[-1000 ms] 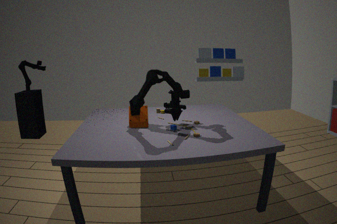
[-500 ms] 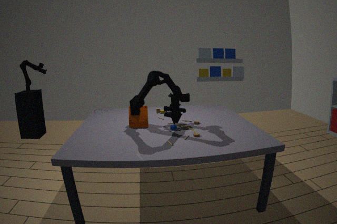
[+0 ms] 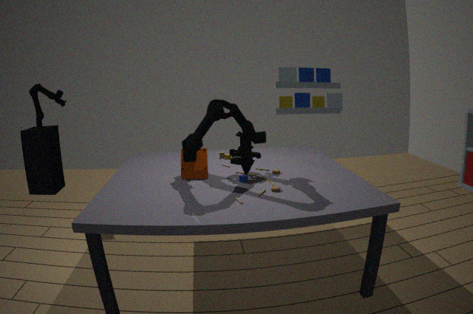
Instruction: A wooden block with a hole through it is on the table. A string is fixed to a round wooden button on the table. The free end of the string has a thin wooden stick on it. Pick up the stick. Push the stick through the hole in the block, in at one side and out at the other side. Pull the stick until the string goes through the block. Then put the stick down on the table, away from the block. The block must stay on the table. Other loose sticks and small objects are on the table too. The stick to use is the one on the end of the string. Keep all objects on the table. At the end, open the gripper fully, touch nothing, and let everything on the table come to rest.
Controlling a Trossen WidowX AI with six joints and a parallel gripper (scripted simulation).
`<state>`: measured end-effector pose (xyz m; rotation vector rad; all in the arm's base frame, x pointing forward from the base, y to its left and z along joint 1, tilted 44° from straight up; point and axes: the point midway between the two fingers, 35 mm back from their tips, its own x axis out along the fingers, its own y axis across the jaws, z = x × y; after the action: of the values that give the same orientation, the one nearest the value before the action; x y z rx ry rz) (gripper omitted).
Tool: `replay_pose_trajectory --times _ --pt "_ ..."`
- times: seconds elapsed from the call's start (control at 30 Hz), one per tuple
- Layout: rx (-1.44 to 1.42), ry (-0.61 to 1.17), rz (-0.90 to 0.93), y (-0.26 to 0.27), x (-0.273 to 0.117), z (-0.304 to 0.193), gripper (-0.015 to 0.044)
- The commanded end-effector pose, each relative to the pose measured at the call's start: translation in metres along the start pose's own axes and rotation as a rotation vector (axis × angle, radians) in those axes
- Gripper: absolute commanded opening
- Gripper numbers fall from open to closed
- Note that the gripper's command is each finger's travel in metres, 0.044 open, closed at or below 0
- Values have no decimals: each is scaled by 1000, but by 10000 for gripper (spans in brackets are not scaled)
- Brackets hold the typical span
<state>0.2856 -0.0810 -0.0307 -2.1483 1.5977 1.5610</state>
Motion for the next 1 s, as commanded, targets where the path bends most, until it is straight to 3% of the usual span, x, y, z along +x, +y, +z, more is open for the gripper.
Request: replay_pose_trajectory --times 0.0,0.97 --pt "0 0 0 0 0 0 0" --pt "0 -2 -3 -2 -34 0 0"
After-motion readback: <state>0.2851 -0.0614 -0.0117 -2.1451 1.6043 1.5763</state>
